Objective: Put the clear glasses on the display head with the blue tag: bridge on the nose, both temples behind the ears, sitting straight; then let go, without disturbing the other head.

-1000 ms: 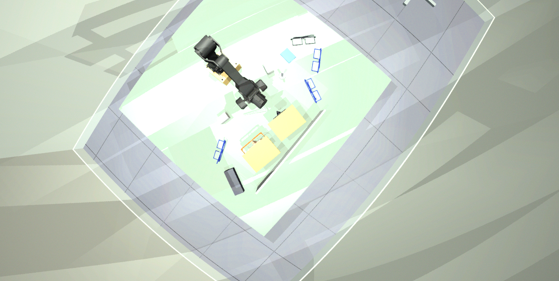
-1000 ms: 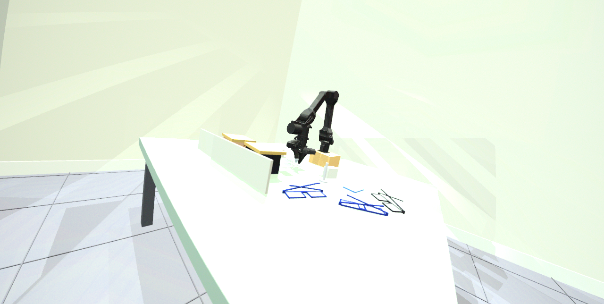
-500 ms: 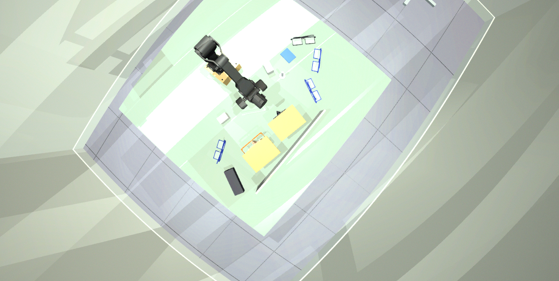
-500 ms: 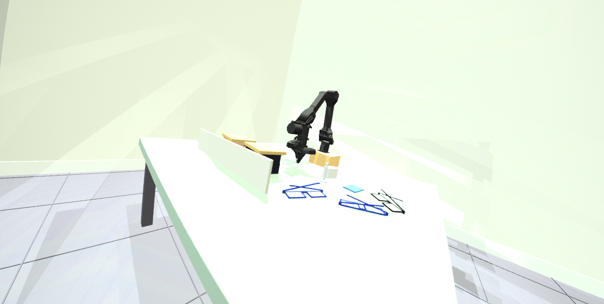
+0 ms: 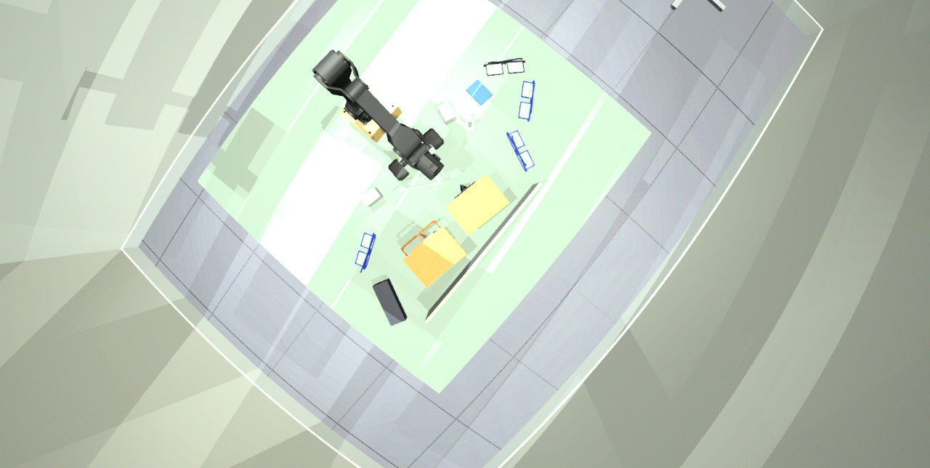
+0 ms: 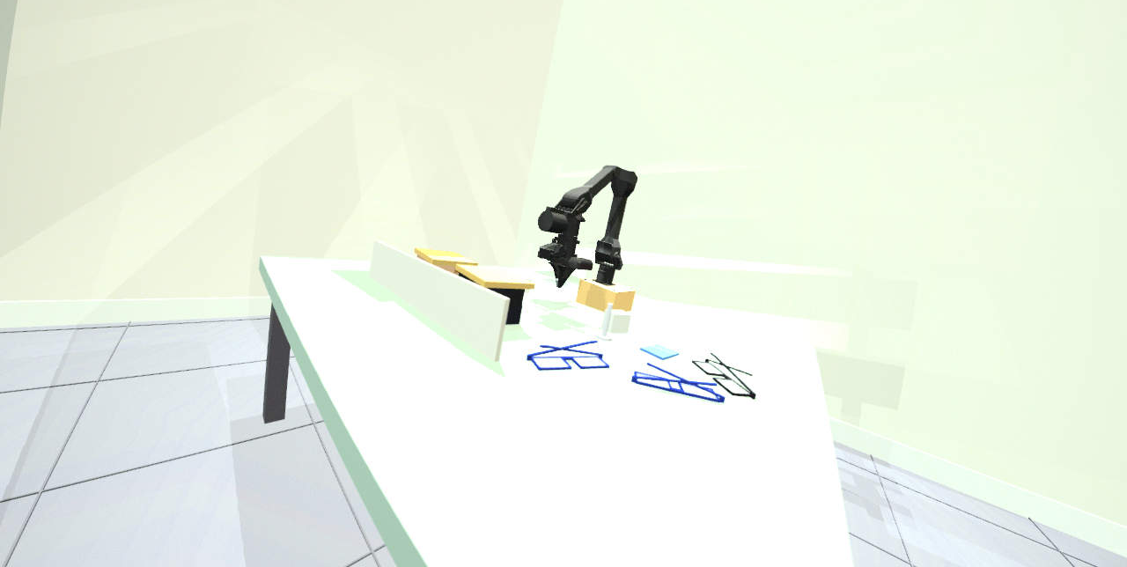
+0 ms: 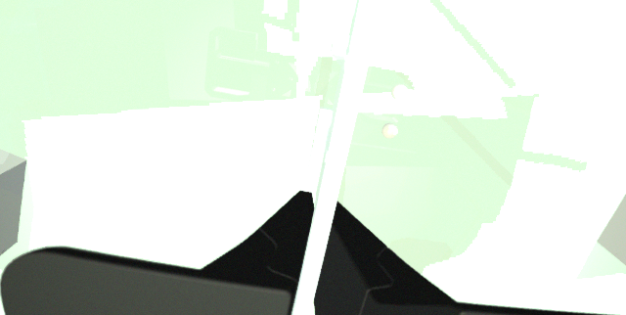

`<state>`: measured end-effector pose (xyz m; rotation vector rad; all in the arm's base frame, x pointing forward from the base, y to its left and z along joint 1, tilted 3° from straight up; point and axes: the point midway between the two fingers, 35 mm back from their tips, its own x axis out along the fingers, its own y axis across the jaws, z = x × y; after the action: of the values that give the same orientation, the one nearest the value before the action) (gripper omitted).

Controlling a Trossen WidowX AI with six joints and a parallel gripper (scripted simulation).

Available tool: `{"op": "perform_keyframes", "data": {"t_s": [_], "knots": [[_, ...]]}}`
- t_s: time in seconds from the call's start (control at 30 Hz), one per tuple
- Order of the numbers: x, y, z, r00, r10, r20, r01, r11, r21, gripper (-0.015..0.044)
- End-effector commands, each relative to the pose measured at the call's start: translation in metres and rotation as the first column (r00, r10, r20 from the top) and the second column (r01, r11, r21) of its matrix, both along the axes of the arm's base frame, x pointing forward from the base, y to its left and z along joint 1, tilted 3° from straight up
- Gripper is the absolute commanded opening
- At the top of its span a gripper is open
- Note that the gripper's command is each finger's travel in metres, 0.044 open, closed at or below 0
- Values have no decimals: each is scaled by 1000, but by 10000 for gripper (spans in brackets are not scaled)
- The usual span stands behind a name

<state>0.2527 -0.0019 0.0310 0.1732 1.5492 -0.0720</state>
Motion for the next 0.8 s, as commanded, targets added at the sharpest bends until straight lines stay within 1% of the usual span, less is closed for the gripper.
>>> {"op": "perform_keyframes", "data": {"t_s": [0.0, 0.13, 0.37, 0.77], "knots": [[1, -2, 28, 1000, 5, 15, -5, 1000, -5, 0], [-3, -2, 49, 1000, 5, 15, -5, 1000, -6, 0], [-2, 2, 50, 1000, 5, 15, -5, 1000, -6, 0], [19, 54, 58, 1000, 5, 15, -5, 1000, -5, 0]]}}
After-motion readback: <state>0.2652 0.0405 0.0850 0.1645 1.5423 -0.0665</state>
